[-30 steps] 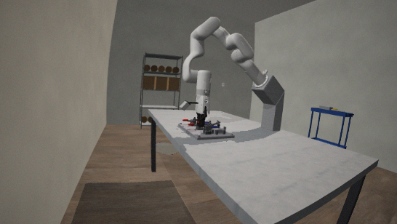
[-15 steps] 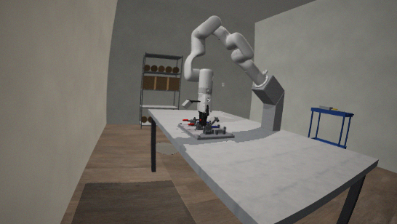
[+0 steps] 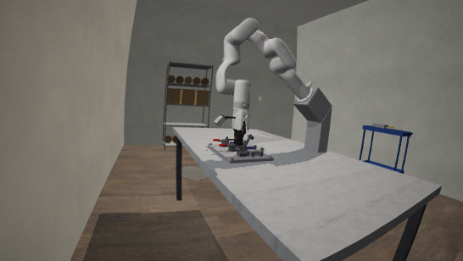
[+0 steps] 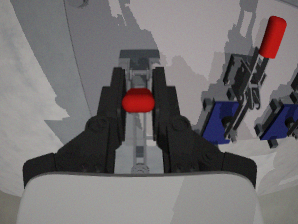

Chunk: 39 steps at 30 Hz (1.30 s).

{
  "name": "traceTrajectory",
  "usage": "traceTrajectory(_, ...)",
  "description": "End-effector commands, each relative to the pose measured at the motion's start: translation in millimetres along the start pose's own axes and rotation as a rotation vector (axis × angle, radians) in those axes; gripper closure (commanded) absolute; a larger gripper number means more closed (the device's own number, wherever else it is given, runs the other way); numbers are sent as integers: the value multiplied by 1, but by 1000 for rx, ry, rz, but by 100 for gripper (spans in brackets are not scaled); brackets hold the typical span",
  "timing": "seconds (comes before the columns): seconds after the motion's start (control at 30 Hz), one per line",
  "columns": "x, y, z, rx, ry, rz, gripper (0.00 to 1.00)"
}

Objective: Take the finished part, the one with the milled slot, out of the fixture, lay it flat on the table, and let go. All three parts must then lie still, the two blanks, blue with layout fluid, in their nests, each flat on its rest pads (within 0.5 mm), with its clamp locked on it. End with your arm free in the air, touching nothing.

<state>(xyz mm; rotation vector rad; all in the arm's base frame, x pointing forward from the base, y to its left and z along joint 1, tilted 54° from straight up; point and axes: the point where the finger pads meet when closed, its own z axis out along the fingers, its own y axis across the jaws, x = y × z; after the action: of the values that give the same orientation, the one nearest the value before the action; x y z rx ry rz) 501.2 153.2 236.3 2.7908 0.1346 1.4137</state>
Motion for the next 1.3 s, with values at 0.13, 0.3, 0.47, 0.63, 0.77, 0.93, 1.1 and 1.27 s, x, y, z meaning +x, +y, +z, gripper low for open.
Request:
traceTrajectory(0.13,-3,0,-1,1,0,0,100)
traceTrajectory(0.3,-6,0,-1,1,0,0,100)
traceTrajectory(0.47,-8,0,-1,1,0,0,100)
traceTrajectory(0.63,-10,0,-1,1,0,0,100)
traceTrajectory(0.77,-11,0,-1,1,0,0,100)
traceTrajectory(0.93,-12,0,-1,1,0,0,100)
traceTrajectory(1.1,-13,0,-1,1,0,0,100)
traceTrajectory(1.27,-13,0,-1,1,0,0,100)
